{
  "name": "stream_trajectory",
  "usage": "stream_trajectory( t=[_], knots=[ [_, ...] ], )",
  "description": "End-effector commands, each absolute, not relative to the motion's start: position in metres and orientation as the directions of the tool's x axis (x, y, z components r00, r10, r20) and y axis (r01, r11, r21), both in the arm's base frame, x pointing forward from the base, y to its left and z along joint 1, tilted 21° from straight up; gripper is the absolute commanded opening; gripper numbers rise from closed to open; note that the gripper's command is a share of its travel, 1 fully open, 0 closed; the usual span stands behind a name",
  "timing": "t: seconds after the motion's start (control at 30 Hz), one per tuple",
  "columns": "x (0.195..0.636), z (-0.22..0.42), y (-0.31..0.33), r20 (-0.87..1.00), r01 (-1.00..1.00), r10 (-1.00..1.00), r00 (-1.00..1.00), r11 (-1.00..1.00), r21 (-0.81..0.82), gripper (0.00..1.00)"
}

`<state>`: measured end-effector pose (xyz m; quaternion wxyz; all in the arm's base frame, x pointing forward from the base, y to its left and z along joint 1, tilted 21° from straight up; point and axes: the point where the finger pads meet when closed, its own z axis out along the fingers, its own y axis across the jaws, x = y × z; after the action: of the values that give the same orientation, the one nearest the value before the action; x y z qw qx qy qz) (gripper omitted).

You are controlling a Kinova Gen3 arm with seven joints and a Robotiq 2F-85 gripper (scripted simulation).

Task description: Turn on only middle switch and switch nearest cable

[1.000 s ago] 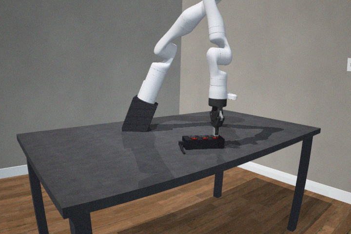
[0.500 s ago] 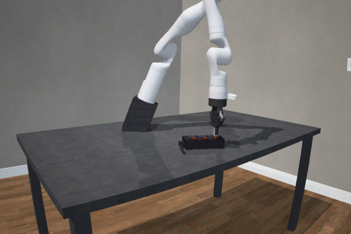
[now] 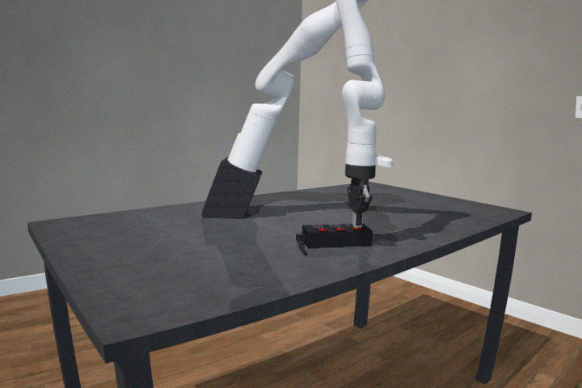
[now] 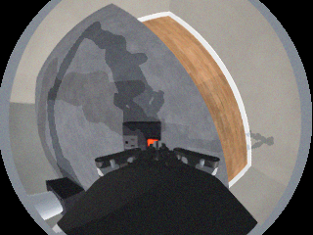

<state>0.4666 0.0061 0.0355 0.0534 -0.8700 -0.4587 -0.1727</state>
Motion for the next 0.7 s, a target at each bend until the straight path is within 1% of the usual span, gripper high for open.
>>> stream_trajectory(
  t=[0.0,0.67],
  knots=[
    [0.4667,0.0322,0.0074,0.350,0.818,0.781,0.518,-0.571,0.065,0.00],
    [0.4688,0.0283,0.0088,0.351,0.818,0.781,0.517,-0.571,0.066,0.00]
  ],
)
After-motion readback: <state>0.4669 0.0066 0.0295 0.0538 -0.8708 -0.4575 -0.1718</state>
